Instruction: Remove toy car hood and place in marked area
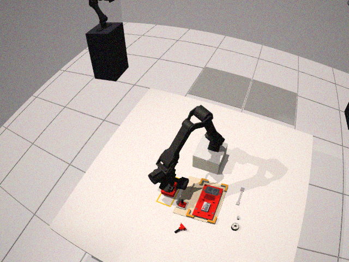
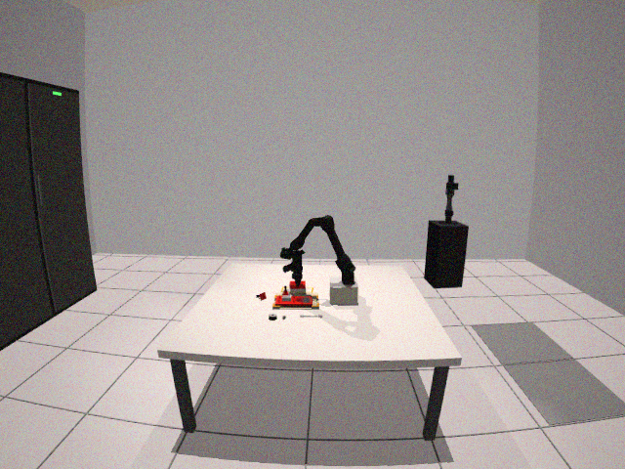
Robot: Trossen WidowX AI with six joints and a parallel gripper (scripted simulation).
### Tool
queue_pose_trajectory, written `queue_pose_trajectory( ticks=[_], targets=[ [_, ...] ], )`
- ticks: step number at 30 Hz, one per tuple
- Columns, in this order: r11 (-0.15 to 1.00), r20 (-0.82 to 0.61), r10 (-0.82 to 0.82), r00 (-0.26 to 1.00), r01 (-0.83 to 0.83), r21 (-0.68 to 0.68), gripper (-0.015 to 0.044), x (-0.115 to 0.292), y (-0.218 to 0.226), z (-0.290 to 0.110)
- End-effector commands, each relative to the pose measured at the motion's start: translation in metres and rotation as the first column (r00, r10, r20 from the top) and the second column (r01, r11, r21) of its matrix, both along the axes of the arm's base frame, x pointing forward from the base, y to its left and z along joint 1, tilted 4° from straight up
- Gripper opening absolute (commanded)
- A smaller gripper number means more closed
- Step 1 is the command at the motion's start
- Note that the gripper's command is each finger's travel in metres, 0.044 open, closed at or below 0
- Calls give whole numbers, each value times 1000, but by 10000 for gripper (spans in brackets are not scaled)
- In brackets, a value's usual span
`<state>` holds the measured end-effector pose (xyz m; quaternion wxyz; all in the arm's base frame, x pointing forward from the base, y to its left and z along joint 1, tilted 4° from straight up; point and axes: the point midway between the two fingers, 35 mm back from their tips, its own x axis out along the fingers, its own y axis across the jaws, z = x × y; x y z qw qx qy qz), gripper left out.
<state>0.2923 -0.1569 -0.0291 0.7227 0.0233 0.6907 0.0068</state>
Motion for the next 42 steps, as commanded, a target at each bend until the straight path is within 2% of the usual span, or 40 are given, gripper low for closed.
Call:
queue_pose_trajectory(
  ticks=[1, 40, 42],
  targets=[
    [1000, 6, -4, 1000, 4, 2, 0, 1, 0, -1],
    [1000, 6, -4, 1000, 4, 2, 0, 2, 1, -20],
    [1000, 1, 0, 1000, 0, 0, 53, 1, 1, -19]
  ],
)
